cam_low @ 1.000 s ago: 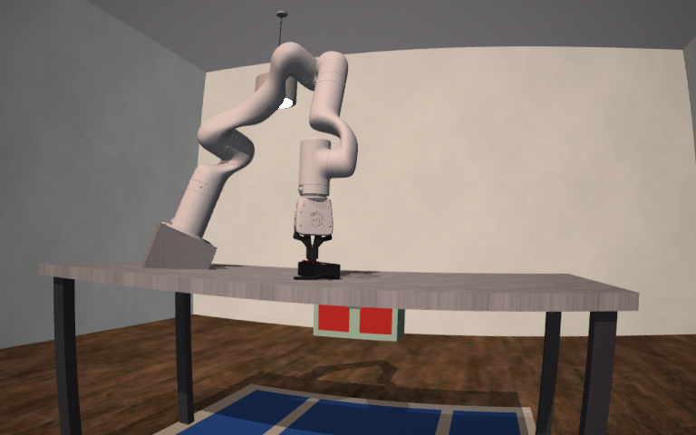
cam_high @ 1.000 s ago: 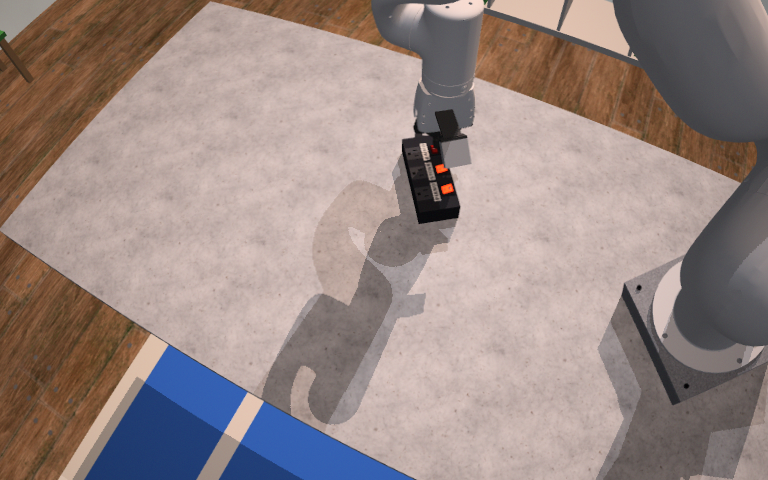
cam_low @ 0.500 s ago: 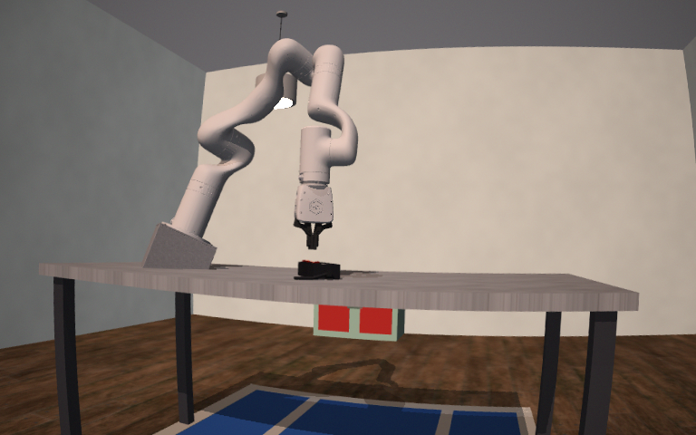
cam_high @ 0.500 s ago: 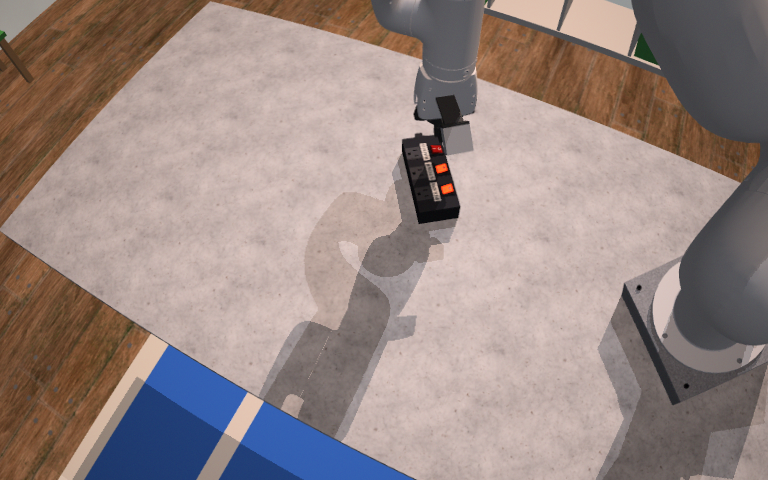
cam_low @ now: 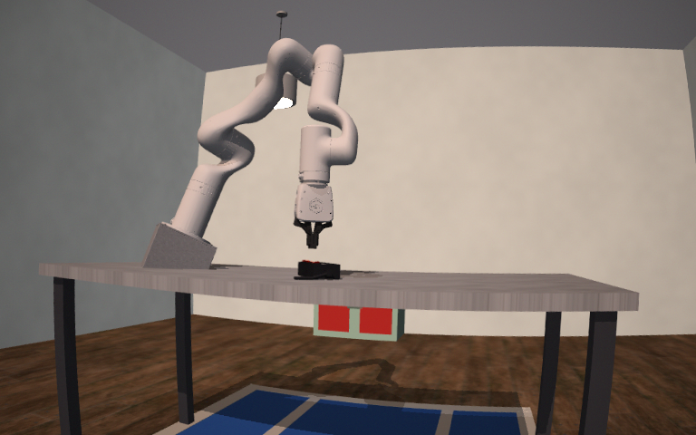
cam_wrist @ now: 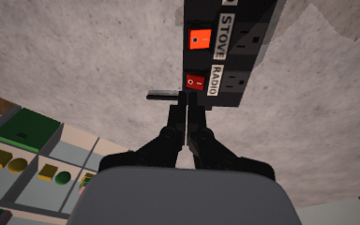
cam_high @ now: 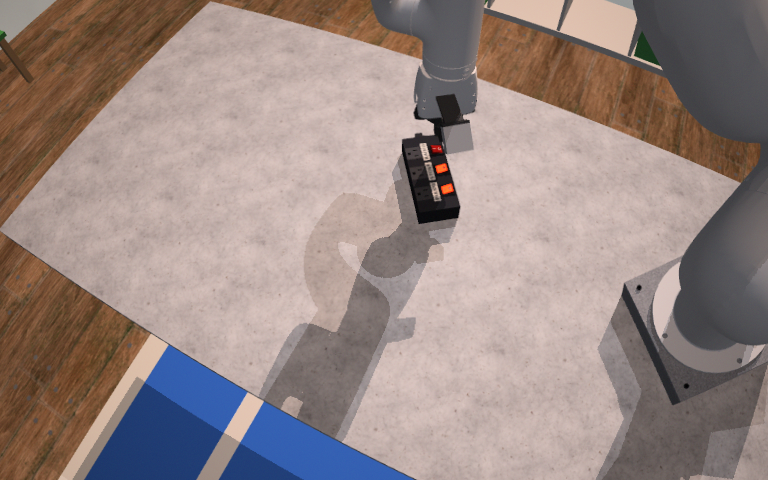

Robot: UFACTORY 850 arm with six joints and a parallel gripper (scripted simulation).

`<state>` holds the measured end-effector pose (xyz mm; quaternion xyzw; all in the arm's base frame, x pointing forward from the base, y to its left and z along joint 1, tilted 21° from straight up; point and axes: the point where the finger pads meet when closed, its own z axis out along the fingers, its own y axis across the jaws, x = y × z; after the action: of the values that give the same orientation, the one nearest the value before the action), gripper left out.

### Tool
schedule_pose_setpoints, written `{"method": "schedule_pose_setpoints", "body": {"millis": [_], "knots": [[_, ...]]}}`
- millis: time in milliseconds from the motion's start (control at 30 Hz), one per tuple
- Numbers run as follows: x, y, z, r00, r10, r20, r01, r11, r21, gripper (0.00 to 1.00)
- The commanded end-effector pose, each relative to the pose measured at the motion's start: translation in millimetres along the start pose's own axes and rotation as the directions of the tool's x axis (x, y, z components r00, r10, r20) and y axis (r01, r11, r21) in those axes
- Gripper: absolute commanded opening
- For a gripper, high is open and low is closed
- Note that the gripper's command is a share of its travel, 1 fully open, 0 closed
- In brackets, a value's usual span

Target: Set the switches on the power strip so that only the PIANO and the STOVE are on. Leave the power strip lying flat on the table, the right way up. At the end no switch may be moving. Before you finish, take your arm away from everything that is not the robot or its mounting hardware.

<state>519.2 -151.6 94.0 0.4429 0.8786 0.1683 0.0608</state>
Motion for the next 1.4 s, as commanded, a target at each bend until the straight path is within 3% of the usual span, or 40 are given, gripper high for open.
{"method": "schedule_pose_setpoints", "body": {"millis": [0, 200, 233, 433, 667, 733, 1067, 1367], "knots": [[-0.7, 0.5, -0.7, 1.0, 0.0, 0.002, 0.0, 1.0, -0.001, 0.0], [-0.7, 0.5, -0.7, 1.0, 0.0, 0.002, 0.0, 1.0, -0.001, 0.0], [-0.7, 0.5, -0.7, 1.0, 0.0, 0.002, 0.0, 1.0, -0.001, 1.0], [-0.7, 0.5, -7.9, 1.0, 0.0, 0.002, 0.0, 1.0, -0.001, 1.0], [-0.7, 0.5, -38.8, 1.0, 0.0, 0.002, 0.0, 1.0, -0.001, 1.0], [-0.7, 0.5, -38.8, 1.0, 0.0, 0.002, 0.0, 1.0, -0.001, 1.0], [-0.6, 0.4, -91.7, 1.0, 0.0, 0.002, 0.0, 1.0, -0.001, 1.0], [-0.6, 0.4, -98.8, 1.0, 0.0, 0.002, 0.0, 1.0, -0.001, 1.0]]}}
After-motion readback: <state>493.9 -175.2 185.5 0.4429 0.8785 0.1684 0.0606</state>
